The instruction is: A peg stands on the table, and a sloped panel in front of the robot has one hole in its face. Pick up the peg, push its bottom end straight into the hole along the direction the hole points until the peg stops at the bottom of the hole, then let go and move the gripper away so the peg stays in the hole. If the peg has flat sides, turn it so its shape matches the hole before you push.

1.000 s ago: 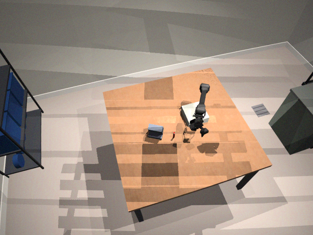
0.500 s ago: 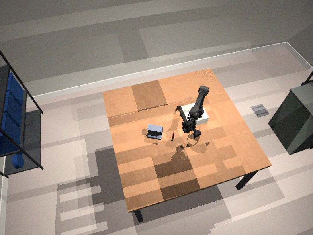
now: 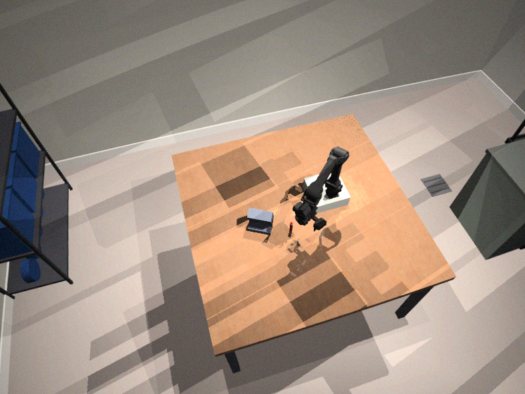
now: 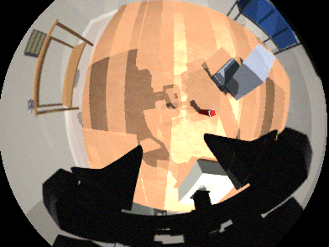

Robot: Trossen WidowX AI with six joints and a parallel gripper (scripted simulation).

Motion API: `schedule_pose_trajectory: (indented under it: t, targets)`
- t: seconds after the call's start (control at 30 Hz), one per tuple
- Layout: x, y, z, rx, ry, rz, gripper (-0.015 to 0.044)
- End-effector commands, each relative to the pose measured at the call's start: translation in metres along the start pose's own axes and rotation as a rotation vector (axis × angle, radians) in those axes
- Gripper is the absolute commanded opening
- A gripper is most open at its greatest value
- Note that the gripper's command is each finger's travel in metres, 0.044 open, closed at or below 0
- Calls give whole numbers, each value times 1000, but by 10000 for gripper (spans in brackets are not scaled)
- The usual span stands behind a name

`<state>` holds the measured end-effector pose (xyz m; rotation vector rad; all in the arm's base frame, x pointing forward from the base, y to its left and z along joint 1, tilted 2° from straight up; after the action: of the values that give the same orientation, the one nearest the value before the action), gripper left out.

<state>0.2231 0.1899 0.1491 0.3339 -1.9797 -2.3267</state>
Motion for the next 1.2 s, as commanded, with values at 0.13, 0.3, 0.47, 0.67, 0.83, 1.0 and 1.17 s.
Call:
schedule_pose_trajectory:
  t: [0.13,0.3,0.47,0.67,0.83,1.0,1.17]
  targets:
    - [-20,-11,-25,44,63,11,440]
    - [-30,-19,-43,67,104,26,440]
    - [-38,-26,-62,88,144,44,440]
    - [-46,-35,-83,108,191,68,440]
    - [-47,-37,-86,110,196,71,440]
    - [-47,-45,-87,110,196,71,440]
    - [-47,-53,-87,110,196,71,440]
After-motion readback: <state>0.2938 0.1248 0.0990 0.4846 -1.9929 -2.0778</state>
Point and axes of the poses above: the point midway between the two fingers, 35 mm back from their tips, its own y axis back along the fingers, its own z axis across the jaws, x = y × z, the point moved 3 cm from there along y, back along the fingers, and after that the axes turned 15 degrees about -y, right-handed, at the moved point
